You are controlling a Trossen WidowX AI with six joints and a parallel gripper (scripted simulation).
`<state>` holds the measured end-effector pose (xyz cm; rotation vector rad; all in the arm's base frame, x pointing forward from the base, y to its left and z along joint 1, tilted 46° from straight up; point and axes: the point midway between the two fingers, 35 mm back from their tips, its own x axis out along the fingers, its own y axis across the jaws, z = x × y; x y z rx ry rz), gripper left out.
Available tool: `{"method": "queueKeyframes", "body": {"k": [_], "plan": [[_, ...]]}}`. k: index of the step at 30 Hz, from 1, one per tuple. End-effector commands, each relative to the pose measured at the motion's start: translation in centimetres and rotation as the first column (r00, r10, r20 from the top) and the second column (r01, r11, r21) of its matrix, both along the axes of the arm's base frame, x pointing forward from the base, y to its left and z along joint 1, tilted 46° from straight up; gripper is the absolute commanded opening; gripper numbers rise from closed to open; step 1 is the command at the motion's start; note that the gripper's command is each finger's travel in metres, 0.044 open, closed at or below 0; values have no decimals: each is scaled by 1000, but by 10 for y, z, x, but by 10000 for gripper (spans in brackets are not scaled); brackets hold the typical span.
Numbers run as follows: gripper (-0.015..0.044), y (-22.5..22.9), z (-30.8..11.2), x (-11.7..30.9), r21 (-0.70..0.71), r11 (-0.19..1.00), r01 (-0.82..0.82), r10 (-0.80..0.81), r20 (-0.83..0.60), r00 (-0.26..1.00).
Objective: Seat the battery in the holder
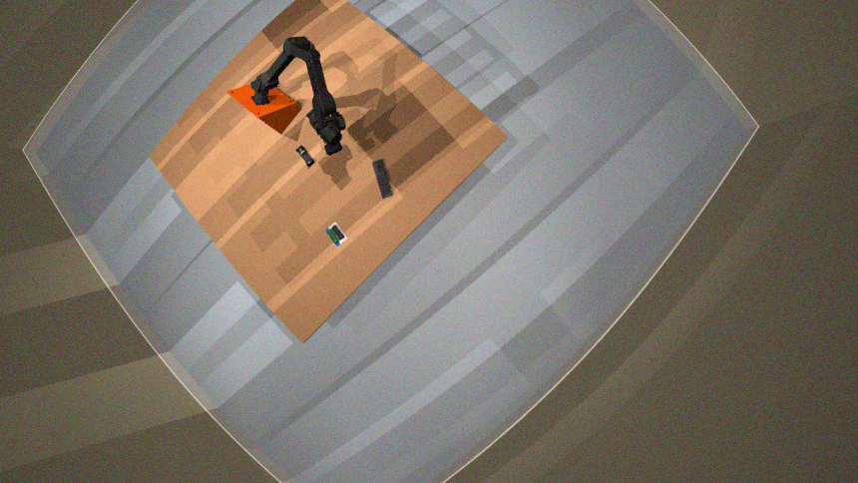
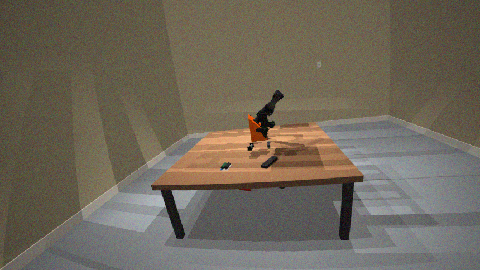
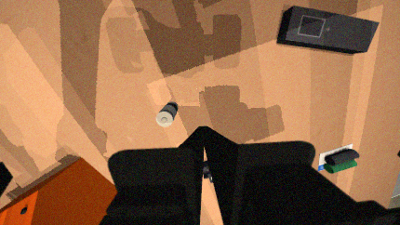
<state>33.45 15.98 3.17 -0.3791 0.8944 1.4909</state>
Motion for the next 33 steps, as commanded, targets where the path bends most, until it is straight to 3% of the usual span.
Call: {"method": "queueKeyframes", "body": {"k": [1, 5, 33], "plan": [[0, 28, -28, -11, 3, 1000, -8, 9, -25, 1000], [0, 44, -44, -18, 8, 1000, -9, 9, -25, 1000], [0, 49, -31, -53, 8, 1000, -9, 9, -27, 1000]]}}
